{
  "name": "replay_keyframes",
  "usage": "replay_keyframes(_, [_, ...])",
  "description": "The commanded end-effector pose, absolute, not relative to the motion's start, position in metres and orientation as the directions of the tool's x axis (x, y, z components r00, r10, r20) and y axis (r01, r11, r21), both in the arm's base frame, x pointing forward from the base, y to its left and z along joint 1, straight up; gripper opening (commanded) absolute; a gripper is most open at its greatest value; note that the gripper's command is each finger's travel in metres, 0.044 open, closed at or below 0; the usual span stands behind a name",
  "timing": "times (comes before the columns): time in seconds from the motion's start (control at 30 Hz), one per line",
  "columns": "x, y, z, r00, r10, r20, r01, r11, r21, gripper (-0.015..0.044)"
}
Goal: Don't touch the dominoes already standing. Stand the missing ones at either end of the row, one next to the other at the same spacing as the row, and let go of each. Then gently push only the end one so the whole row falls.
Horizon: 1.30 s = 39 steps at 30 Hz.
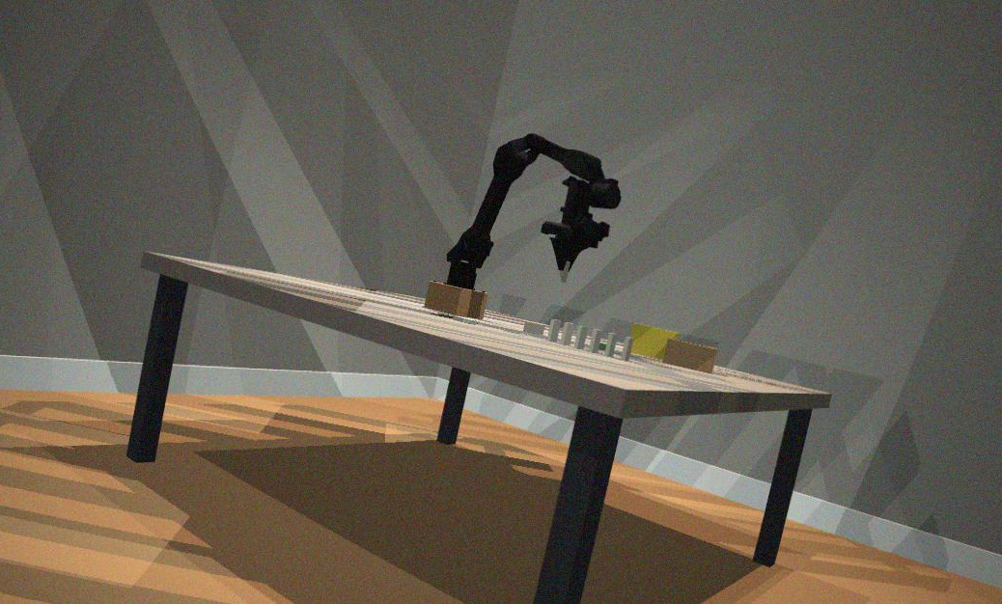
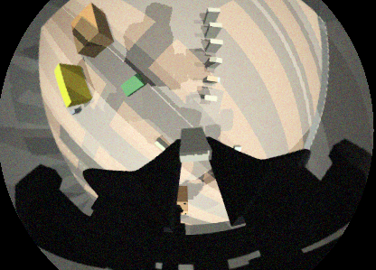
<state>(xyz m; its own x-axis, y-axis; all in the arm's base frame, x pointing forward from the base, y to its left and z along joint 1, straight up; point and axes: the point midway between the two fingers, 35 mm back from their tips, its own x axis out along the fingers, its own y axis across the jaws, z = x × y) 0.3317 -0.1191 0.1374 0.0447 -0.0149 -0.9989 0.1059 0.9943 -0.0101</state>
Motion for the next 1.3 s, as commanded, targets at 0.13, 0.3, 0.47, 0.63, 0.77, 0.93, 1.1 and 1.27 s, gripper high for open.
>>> replay_keyframes(0.13, [0.323,-0.159,0.135,0.033,-0.016,-0.999,0.282,0.959,-0.006,0.0107])
replay_keyframes(0.3, [0.326,-0.161,0.121,0.033,-0.016,-0.999,0.282,0.959,-0.006,0.0107])
replay_keyframes(0.47, [0.331,-0.163,0.092,0.033,-0.016,-0.999,0.282,0.959,-0.006,0.0107])
replay_keyframes(0.63, [0.332,-0.163,0.063,0.033,-0.016,-0.999,0.282,0.959,-0.006,0.0107])
replay_keyframes(0.77, [0.332,-0.163,0.04,0.033,-0.016,-0.999,0.282,0.959,-0.006,0.0107])
replay_keyframes(0.93, [0.329,-0.162,0.012,0.032,-0.016,-0.999,0.282,0.959,-0.006,0.0107])
replay_keyframes(1.1, [0.327,-0.161,0.004,0.032,-0.016,-0.999,0.282,0.959,-0.006,0.0107])
replay_keyframes(1.27, [0.327,-0.161,0.004,0.032,-0.016,-0.999,0.282,0.959,-0.006,0.0107])
